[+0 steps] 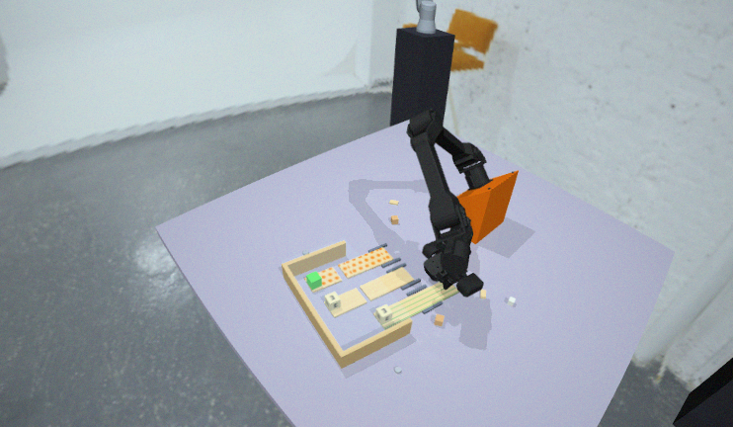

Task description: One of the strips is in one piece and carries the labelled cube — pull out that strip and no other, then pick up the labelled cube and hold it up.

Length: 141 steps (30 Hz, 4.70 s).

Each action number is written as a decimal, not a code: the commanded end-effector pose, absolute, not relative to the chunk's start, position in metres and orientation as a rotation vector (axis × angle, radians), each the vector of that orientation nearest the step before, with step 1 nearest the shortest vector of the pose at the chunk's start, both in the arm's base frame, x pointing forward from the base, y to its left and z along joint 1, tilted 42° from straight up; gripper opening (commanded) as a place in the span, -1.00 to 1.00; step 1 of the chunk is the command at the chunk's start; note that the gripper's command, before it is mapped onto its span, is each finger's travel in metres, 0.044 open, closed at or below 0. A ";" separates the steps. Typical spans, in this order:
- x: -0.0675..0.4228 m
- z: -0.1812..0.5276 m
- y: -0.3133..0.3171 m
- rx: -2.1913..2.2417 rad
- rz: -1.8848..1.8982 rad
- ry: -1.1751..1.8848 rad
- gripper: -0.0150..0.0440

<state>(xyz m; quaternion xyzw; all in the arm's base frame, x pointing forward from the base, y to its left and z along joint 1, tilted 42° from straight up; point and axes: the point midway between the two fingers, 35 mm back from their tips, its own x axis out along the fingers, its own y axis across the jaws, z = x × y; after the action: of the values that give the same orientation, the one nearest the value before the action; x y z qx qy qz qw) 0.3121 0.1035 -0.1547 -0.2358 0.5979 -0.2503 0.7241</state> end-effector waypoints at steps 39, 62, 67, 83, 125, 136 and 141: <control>0.244 -0.168 0.097 -0.521 -0.554 1.348 -0.49; 0.229 -0.170 0.097 -0.521 -0.554 1.348 -0.49; 0.229 -0.170 0.097 -0.521 -0.554 1.348 -0.49; 0.229 -0.170 0.097 -0.521 -0.554 1.348 -0.49; 0.334 -0.110 0.136 -0.487 -0.580 1.330 1.00; 0.368 -0.100 0.139 -0.486 -0.580 1.328 1.00; 0.384 -0.096 0.140 -0.486 -0.581 1.327 1.00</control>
<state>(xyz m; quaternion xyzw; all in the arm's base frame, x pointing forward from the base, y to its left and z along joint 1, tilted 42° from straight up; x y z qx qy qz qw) 0.3720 0.1396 -0.0996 -0.2166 0.6024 -0.2633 0.7217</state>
